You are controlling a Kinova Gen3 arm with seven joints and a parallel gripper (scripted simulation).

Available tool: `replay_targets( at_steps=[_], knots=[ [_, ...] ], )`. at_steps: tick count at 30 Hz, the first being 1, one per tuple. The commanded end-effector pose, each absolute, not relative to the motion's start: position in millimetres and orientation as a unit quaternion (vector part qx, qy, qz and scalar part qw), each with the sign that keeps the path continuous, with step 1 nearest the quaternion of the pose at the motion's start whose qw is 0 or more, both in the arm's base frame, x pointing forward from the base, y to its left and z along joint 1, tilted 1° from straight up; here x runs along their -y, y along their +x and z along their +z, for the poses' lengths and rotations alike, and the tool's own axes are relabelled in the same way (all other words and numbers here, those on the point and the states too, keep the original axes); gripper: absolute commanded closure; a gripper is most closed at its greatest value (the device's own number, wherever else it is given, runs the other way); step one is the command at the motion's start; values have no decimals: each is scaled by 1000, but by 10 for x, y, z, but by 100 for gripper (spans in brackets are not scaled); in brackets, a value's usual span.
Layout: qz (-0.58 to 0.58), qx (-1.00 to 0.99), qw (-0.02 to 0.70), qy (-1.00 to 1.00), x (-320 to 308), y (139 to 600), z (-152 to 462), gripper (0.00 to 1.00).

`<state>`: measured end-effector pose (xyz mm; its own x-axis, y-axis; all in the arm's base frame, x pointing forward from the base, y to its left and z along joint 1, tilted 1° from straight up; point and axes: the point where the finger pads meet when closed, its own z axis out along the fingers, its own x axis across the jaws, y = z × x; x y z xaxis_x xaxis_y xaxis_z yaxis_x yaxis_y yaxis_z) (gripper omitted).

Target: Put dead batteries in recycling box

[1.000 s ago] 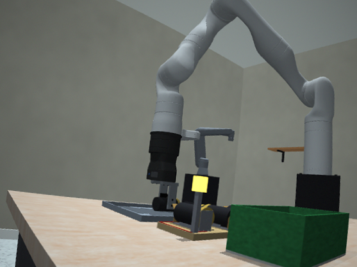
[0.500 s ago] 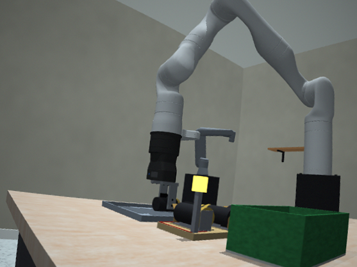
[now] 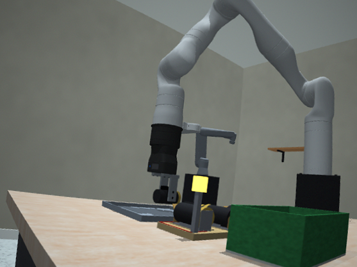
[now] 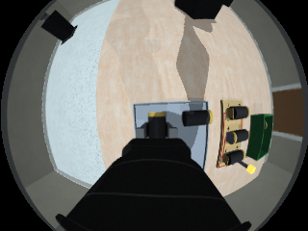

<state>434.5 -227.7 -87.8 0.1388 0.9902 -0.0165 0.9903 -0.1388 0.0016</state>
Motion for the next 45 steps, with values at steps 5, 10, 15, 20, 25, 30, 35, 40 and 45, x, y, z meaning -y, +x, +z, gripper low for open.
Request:
replay_targets(
  at_steps=[5,10,15,20,25,30,35,40,45],
  knots=[
    [-5,-660,11,751,2304,4370,-598,43],
    [-6,-660,10,751,2301,4365,-605,43],
    [-6,-660,11,751,2302,4366,-535,43],
    [-5,-660,12,752,2303,4378,-183,43],
    [-5,-659,13,752,2297,4377,179,43],
    [-5,-659,13,752,2295,4375,266,43],
    [-6,-659,11,752,2289,4365,251,43],
    [-6,-659,10,752,2287,4363,247,43],
    [-6,-657,10,754,2287,4363,247,43]
  ],
)
